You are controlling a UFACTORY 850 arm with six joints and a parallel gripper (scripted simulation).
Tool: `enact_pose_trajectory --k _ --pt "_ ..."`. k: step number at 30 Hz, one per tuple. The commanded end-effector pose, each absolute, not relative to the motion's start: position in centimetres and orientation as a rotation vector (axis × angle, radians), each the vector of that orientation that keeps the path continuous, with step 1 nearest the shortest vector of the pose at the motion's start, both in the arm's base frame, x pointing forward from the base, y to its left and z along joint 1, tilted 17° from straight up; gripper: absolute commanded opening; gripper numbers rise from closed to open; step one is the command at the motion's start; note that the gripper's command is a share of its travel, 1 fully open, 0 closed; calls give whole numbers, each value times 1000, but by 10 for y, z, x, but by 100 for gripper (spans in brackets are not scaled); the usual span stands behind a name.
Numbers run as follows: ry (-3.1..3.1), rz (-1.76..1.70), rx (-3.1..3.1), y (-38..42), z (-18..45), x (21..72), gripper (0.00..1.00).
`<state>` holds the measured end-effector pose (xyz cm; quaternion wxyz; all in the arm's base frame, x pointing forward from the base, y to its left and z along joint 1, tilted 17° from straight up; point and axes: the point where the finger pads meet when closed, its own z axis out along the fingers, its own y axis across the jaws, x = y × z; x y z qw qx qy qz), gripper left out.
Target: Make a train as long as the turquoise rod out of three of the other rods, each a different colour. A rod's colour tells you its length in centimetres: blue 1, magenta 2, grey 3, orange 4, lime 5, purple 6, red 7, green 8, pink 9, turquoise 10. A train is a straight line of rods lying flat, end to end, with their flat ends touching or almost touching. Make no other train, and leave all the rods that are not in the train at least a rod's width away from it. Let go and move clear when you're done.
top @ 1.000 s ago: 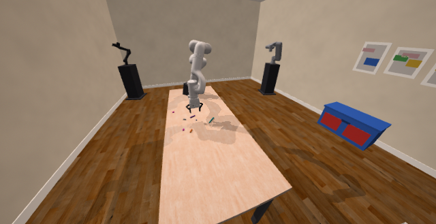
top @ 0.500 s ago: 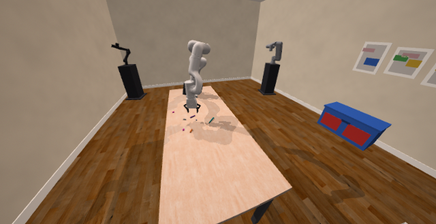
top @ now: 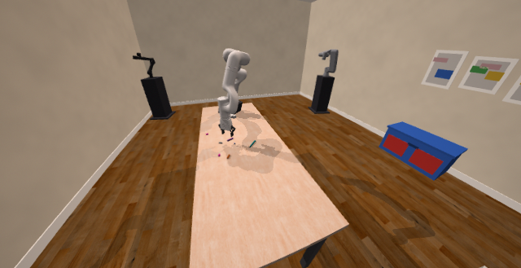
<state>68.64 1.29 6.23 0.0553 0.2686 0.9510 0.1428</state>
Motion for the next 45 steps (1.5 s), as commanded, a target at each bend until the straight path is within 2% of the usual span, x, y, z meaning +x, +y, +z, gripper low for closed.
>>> enact_pose_trajectory --k 1,35,45 --pt "2842 423 1063 4 59 686 100" --pt "2127 451 2345 -45 35 677 100" --pt "1962 446 2512 -53 31 675 100"
